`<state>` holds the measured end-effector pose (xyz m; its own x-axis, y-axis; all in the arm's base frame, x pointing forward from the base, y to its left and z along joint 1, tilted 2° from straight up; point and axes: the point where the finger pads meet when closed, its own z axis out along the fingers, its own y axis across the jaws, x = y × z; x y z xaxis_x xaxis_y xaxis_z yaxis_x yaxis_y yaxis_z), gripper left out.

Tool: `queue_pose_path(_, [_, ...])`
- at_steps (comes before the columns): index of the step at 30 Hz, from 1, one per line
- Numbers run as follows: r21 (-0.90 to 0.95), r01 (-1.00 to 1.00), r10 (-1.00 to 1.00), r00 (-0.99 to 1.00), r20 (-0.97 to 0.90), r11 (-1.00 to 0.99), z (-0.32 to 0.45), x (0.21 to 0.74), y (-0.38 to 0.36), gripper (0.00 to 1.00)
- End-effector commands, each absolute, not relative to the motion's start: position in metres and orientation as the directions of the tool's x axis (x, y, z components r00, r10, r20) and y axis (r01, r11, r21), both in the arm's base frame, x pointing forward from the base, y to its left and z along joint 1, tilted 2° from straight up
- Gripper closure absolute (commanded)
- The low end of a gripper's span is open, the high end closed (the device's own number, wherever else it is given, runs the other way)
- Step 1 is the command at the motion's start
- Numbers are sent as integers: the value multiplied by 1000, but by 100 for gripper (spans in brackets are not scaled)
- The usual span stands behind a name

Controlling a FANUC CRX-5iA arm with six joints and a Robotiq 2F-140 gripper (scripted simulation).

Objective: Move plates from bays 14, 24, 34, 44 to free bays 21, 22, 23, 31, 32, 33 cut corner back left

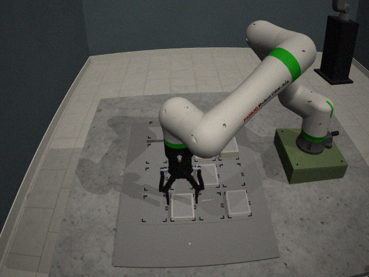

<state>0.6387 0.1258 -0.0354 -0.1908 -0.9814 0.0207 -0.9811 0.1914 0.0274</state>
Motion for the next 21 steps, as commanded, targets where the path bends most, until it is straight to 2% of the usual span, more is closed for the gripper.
queue_pose_path(1, [25,-981,-981,-191,20,191,-29,640,126,30])
queue_pose_path(21, [25,-981,-981,-191,20,191,-5,640,126,30])
